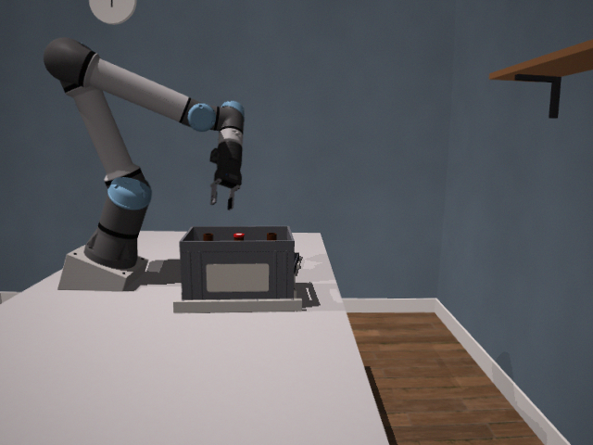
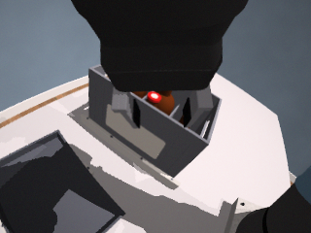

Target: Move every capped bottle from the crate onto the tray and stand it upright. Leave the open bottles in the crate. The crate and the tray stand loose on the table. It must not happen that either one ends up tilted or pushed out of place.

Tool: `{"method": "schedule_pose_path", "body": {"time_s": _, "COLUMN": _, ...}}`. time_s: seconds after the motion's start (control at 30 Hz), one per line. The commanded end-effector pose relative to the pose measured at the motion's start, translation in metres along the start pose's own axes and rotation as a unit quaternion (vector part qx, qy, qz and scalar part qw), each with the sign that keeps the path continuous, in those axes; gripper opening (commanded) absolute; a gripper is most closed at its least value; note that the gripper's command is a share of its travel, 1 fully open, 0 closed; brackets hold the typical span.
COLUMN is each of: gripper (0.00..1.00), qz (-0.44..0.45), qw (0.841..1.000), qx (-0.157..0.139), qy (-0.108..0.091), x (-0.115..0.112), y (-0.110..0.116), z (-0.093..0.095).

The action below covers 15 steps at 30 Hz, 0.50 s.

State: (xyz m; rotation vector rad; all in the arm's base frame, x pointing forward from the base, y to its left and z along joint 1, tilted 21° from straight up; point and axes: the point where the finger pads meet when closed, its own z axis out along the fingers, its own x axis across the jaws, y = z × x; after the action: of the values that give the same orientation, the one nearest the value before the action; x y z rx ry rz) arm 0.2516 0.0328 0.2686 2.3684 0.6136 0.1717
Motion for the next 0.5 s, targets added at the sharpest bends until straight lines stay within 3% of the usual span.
{"method": "schedule_pose_path", "body": {"time_s": 0.0, "gripper": 1.0, "qz": 0.019, "qw": 0.999, "qx": 0.025, "qy": 0.011, "x": 0.004, "y": 0.013, "z": 0.008}}
{"method": "schedule_pose_path", "body": {"time_s": 0.07, "gripper": 1.0, "qz": 0.013, "qw": 1.0, "qx": 0.011, "qy": 0.004, "x": 0.002, "y": 0.008, "z": 0.004}}
{"method": "schedule_pose_path", "body": {"time_s": 0.47, "gripper": 1.0, "qz": 0.065, "qw": 0.996, "qx": 0.063, "qy": 0.023, "x": 0.011, "y": 0.042, "z": 0.023}}
